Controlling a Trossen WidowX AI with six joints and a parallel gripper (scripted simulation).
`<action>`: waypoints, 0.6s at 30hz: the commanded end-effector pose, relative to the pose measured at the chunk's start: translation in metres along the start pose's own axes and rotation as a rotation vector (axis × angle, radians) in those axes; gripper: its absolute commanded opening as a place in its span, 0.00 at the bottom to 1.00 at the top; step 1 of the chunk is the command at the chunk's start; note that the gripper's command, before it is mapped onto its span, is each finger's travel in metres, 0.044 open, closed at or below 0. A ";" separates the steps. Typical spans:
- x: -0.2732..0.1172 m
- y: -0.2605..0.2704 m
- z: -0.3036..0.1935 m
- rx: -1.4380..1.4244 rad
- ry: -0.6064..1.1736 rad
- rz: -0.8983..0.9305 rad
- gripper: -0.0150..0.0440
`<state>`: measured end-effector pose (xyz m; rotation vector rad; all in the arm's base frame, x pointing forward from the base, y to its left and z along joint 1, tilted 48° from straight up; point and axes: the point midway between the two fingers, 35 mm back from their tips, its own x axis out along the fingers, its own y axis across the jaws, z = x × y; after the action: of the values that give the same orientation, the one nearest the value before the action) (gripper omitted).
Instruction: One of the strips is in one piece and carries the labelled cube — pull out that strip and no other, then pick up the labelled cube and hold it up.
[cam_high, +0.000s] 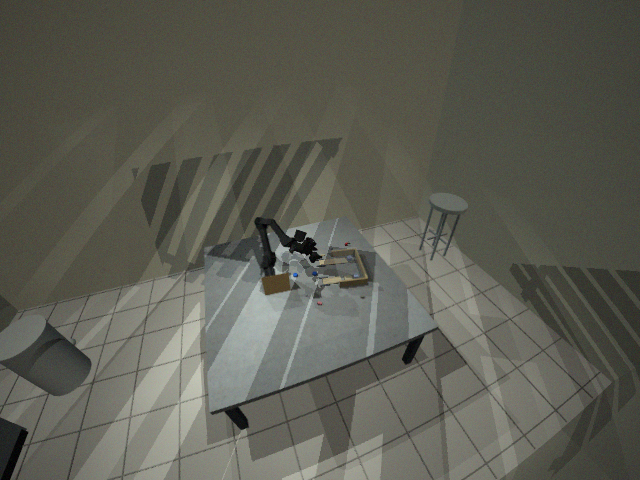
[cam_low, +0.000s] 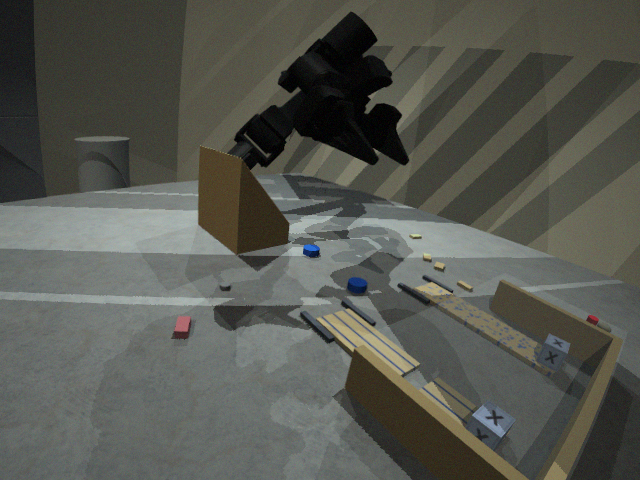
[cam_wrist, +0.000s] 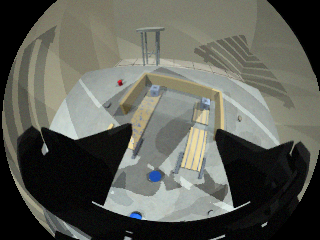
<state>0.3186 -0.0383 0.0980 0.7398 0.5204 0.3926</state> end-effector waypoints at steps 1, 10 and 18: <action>0.001 0.000 -0.004 0.012 0.008 0.006 0.93; 0.062 0.007 0.011 0.090 0.248 -0.041 0.53; 0.112 0.043 0.000 0.173 0.563 -0.054 0.25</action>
<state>0.3917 0.0165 0.0938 0.7884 0.9454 0.4695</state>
